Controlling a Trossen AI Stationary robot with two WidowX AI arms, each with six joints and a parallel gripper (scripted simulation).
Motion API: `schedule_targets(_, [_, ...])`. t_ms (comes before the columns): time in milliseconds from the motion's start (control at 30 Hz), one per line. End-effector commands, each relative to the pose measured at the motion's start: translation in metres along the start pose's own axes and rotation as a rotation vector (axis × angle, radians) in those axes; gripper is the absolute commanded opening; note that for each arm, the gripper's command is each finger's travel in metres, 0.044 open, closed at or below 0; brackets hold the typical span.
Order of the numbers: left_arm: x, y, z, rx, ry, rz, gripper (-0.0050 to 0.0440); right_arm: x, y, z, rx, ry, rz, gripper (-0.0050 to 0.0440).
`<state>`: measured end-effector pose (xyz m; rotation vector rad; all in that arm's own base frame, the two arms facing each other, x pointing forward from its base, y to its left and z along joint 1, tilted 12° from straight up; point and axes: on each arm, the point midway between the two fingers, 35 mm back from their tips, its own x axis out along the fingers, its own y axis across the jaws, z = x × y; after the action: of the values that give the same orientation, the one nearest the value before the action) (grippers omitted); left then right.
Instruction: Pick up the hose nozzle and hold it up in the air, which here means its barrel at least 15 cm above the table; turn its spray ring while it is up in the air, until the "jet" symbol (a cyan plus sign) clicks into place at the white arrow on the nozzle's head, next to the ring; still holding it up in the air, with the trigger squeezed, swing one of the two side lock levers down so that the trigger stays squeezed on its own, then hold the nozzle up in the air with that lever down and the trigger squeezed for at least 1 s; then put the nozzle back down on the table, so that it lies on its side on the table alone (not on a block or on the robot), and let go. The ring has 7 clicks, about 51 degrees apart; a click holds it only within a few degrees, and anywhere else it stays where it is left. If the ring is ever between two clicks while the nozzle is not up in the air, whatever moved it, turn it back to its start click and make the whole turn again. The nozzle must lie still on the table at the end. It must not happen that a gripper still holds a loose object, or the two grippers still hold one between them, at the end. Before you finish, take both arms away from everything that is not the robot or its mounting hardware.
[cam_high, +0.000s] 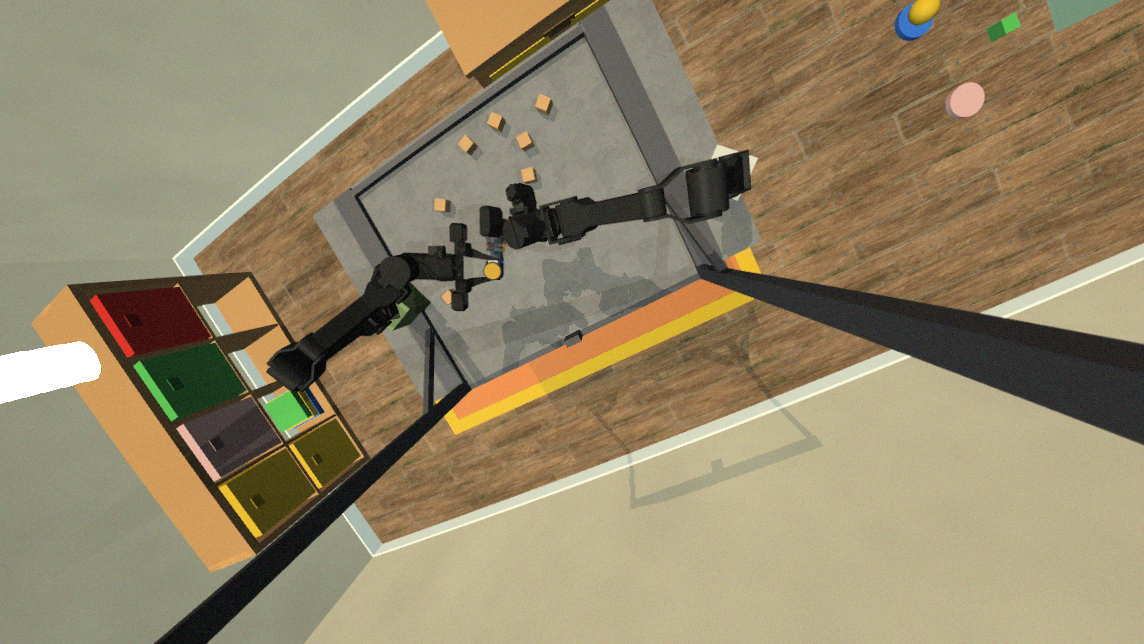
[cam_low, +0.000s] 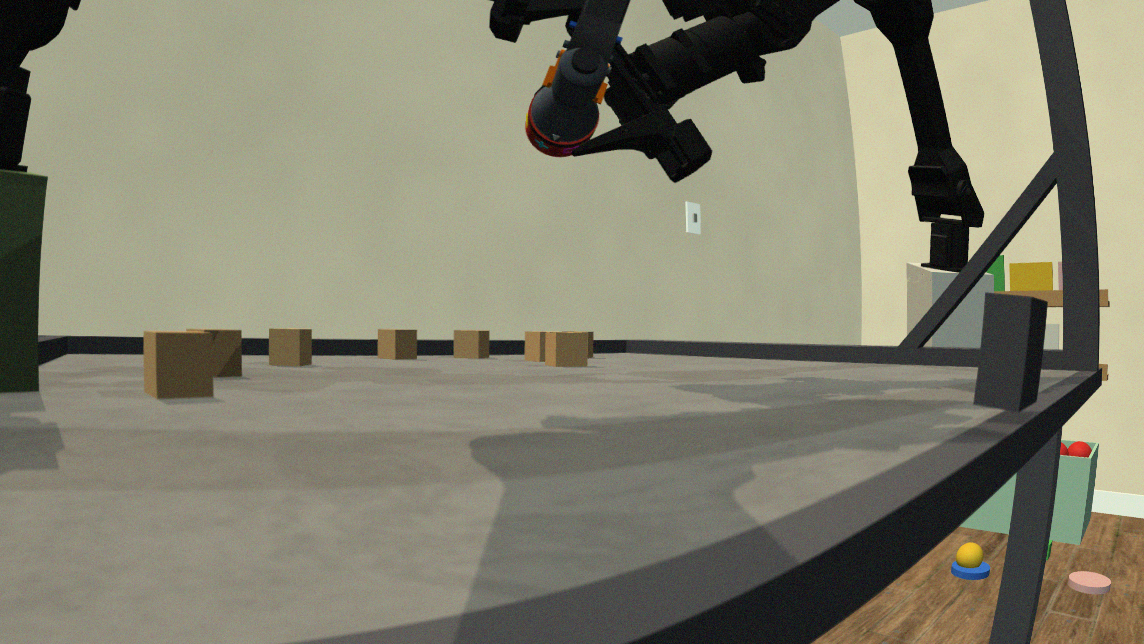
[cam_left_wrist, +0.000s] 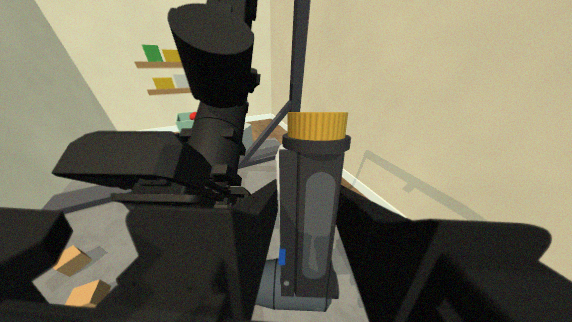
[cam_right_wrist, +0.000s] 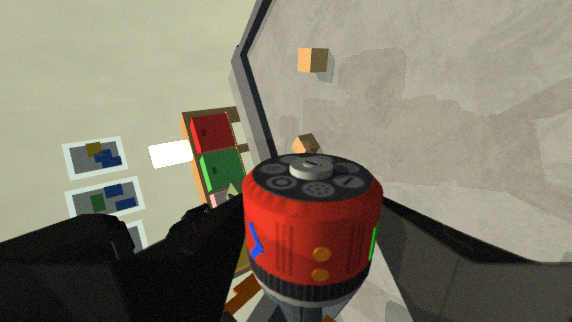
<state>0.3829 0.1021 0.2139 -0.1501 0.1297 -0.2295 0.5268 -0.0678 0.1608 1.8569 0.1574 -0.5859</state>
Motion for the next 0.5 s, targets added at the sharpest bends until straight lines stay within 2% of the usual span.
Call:
schedule_targets(0, [-0.0027, -0.0015, 0.0226, 0.055, -0.051, 0.005, 0.0167, -0.0053, 0.0161, -0.0063, 0.003, 0.017, -0.045, 0.0000])
schedule_targets(100, [-0.0027, -0.0015, 0.0226, 0.055, -0.051, 0.005, 0.0167, -0.0041, 0.0167, -0.0067, 0.003, 0.018, -0.096, 0.0000])
schedule_targets(233, [-0.0027, -0.0015, 0.0226, 0.055, -0.051, 0.005, 0.0167, -0.0024, 0.0131, -0.0060, 0.002, 0.015, -0.071, 0.0000])
schedule_targets(267, [-0.0027, -0.0015, 0.0226, 0.055, -0.051, 0.005, 0.0167, -0.0027, 0.0134, -0.0060, 0.002, 0.015, -0.071, 0.0407])
schedule_targets(467, [-0.0027, -0.0015, 0.0225, 0.055, -0.051, 0.005, 0.0167, -0.0027, 0.0133, -0.0059, 0.002, 0.015, -0.071, 0.0407])
